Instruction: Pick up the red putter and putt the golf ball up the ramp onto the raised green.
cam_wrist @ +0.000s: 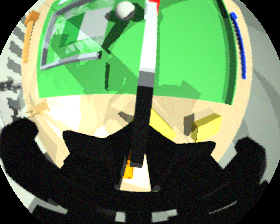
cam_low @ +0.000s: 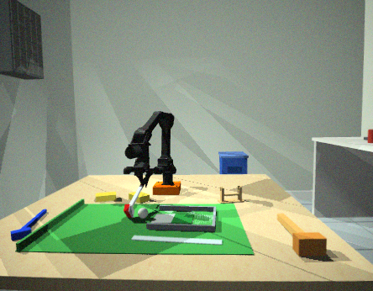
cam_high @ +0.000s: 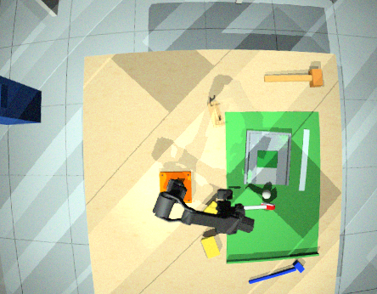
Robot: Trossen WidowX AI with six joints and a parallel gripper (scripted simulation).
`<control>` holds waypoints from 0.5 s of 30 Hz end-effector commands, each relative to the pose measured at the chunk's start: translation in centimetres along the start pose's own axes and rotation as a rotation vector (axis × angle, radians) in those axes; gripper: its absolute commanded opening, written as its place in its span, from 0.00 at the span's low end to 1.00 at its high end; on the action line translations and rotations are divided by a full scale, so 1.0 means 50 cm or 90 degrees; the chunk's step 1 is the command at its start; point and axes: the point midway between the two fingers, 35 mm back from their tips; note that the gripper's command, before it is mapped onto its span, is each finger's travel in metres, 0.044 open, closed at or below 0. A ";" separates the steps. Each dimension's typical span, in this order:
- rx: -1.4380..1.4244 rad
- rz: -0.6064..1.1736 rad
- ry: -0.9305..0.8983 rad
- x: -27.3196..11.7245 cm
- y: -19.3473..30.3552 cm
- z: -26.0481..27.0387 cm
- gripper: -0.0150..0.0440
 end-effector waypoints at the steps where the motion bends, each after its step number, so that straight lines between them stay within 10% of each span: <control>1: 0.010 -0.006 0.001 -0.006 0.005 0.010 0.25; 15: 0.010 -0.006 0.001 -0.120 0.007 0.010 0.25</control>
Point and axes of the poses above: the point midway between the two fingers, 35 mm back from their tips, its own x axis out along the fingers, its own z axis across the jaws, y = z × x, and after that the axes turned 10 degrees about x, right-handed
